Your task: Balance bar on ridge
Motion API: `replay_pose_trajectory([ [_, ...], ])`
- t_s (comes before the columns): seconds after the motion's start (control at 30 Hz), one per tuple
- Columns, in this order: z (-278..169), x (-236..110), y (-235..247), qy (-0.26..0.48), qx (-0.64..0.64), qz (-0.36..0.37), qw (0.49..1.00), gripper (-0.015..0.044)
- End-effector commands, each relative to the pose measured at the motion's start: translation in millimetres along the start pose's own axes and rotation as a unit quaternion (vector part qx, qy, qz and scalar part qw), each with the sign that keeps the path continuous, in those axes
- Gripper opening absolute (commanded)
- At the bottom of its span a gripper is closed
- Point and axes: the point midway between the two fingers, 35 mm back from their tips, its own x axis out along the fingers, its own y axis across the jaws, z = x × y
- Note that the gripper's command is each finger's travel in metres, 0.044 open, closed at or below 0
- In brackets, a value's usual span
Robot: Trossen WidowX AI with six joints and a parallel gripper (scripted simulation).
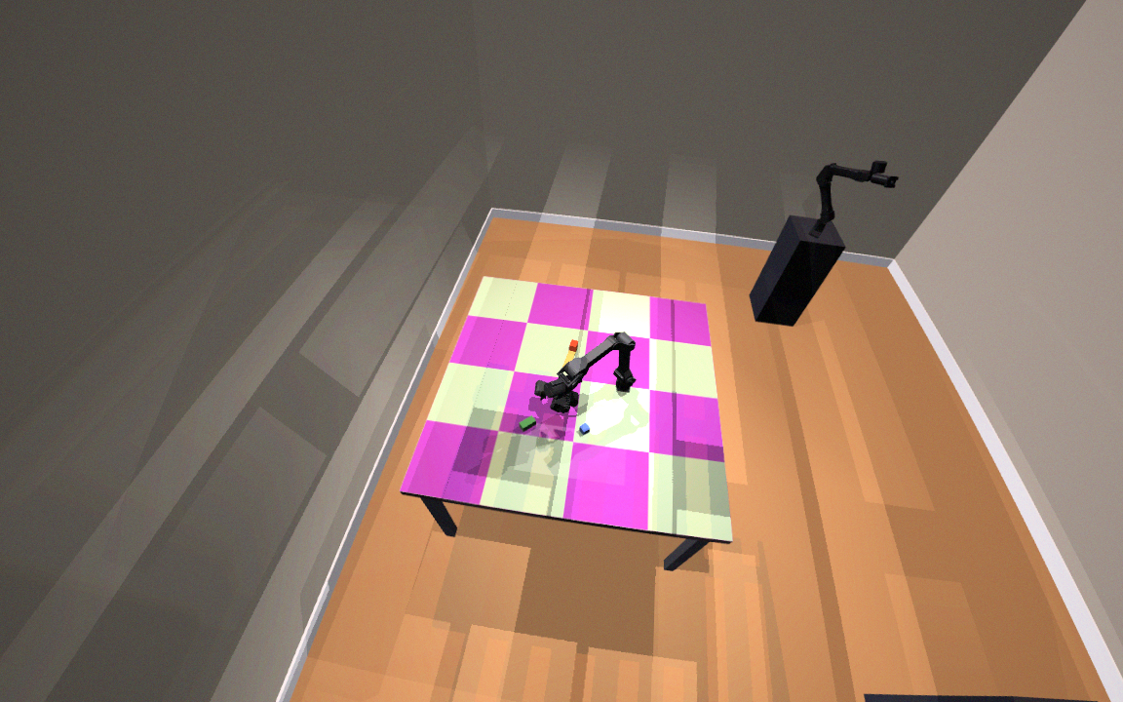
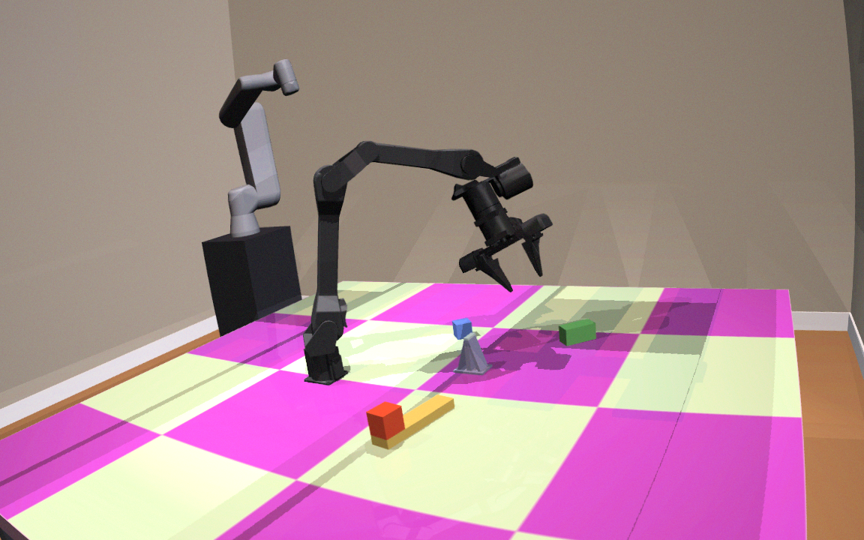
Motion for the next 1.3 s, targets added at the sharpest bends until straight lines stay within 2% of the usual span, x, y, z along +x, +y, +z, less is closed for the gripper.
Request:
replay_pose_trajectory([
  [0.0, -22.3, 6.4, -3.5, 0.011, -0.001, 0.018, 1.000, 0.0315],
  [0.6, -112.5, 23.6, -11.4, 0.041, 0.015, 0.082, 0.996, 0.0315],
  [1.27, -206.5, 27.5, 3.3, 0.047, 0.045, 0.149, 0.987, 0.0315],
])
